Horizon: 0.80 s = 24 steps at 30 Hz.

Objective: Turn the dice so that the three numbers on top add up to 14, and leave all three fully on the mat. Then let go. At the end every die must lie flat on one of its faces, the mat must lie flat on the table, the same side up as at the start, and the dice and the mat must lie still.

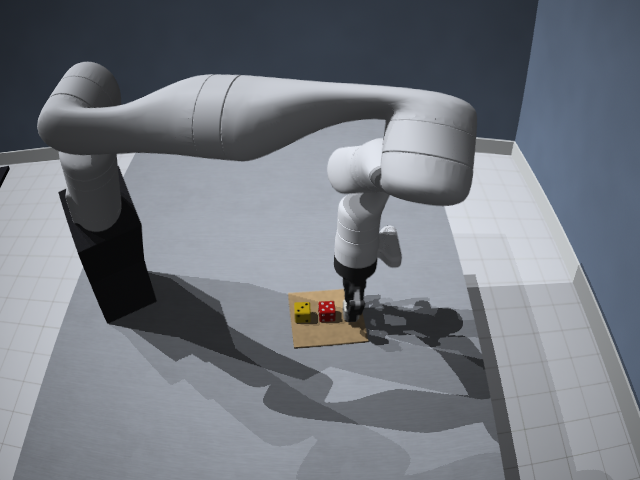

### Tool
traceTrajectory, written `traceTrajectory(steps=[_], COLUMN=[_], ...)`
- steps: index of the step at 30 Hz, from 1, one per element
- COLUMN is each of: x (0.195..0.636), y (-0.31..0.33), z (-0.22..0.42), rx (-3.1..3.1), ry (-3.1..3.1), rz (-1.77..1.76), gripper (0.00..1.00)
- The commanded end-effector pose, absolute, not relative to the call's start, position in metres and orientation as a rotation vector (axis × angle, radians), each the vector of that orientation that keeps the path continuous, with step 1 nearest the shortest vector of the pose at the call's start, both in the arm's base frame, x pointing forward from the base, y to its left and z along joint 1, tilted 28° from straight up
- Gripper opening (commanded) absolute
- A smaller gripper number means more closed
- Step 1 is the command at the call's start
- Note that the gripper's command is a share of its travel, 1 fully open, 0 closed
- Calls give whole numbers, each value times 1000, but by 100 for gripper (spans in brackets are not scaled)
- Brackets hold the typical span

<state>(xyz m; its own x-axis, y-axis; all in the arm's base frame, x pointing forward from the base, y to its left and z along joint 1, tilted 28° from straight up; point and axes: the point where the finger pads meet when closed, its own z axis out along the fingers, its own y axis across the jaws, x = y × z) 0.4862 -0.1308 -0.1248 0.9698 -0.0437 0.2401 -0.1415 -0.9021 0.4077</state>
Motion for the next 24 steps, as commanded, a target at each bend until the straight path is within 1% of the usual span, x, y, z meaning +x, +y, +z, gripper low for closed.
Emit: traceTrajectory(steps=[1, 24], x=[489, 490], y=[-129, -130], z=[-125, -127], rx=[2685, 2685], ry=[-130, -130], rz=[324, 324], gripper=[26, 26])
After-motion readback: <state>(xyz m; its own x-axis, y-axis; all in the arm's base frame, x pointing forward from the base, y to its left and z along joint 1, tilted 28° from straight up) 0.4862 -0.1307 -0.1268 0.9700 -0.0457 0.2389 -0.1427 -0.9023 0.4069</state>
